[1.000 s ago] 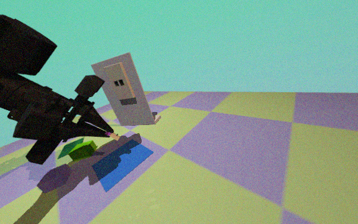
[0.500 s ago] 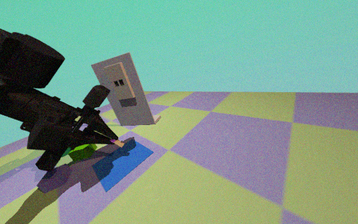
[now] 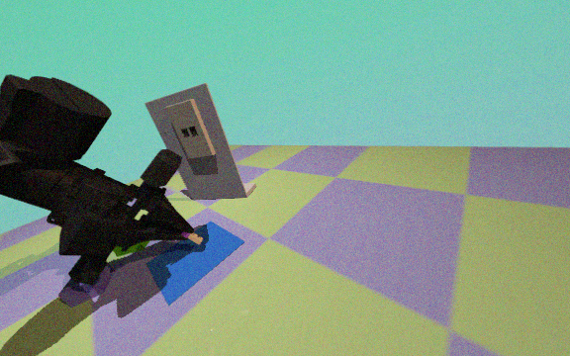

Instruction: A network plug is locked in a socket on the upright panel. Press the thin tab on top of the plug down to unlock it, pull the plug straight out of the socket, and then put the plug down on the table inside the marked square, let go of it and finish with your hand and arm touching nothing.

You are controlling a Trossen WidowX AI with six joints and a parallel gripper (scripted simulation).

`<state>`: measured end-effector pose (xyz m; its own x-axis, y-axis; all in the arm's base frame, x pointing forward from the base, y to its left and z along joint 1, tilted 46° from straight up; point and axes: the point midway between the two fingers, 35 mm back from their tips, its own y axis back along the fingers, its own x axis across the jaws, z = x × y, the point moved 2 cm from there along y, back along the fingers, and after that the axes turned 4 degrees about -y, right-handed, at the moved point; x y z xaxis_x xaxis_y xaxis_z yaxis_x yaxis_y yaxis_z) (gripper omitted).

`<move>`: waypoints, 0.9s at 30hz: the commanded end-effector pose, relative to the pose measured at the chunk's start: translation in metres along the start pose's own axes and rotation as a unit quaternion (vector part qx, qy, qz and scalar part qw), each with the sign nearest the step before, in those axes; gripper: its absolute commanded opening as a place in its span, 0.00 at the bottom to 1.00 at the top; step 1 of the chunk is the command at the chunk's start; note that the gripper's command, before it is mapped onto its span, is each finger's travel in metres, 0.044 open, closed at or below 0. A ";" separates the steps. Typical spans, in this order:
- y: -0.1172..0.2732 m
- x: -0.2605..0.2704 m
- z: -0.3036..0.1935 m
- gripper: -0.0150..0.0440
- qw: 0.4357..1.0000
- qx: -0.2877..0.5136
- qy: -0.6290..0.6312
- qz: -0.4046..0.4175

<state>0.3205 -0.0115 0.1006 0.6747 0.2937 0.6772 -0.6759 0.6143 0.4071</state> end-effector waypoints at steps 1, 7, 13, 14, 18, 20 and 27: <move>-0.004 -0.005 0.000 0.25 1.000 0.002 0.005 -0.001; -0.010 -0.010 0.001 0.25 1.000 0.001 0.005 0.000; -0.011 -0.010 0.002 0.25 1.000 0.001 0.005 0.000; -0.012 -0.010 0.002 0.25 1.000 0.001 0.005 0.000; -0.014 -0.011 0.003 0.25 1.000 0.001 0.005 0.000; -0.013 -0.010 0.003 0.25 1.000 -0.001 0.002 0.000; -0.013 -0.010 0.003 0.34 1.000 -0.001 0.002 0.000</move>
<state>0.3215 -0.0247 0.0902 0.6750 0.2986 0.6747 -0.6769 0.6143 0.4055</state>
